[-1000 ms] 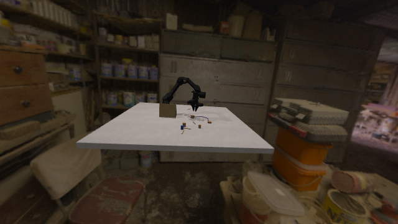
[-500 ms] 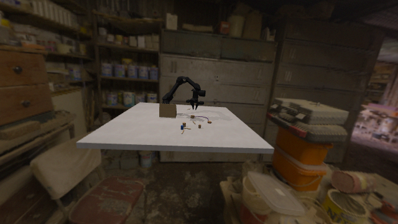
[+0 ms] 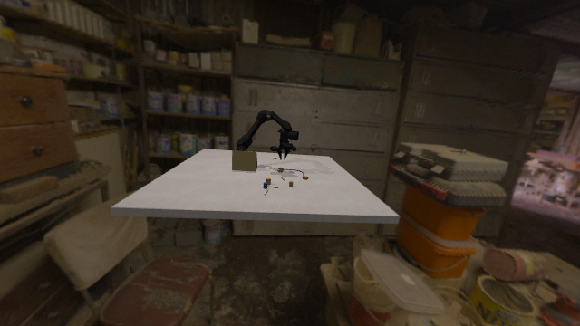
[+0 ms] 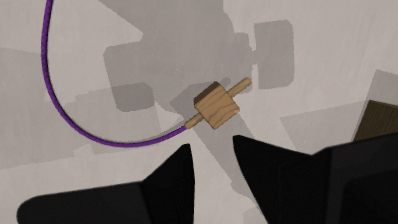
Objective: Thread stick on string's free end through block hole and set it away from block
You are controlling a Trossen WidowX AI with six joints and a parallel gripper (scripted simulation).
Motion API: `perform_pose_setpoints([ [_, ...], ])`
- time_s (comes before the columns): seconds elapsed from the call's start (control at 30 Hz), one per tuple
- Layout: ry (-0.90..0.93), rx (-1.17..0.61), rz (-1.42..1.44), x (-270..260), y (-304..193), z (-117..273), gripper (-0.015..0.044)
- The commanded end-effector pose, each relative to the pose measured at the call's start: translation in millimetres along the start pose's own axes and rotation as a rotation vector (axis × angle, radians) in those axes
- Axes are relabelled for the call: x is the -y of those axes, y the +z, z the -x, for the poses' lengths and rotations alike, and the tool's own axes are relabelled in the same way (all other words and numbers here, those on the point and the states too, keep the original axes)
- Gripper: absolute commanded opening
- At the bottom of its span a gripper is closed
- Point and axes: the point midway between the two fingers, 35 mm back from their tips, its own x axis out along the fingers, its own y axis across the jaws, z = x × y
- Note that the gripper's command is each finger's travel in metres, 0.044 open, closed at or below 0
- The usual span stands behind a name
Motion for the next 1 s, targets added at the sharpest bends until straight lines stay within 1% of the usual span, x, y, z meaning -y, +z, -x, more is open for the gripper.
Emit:
perform_pose_setpoints([
  [0.0, -0.013, 0.002, 0.788, 18, 10, 0, 0.0124],
  [0.9, -0.015, -0.009, 2.087, 37, 19, 2, 0.0124],
  [0.97, -0.015, -0.009, 2.112, 37, 20, 2, 0.0124],
])
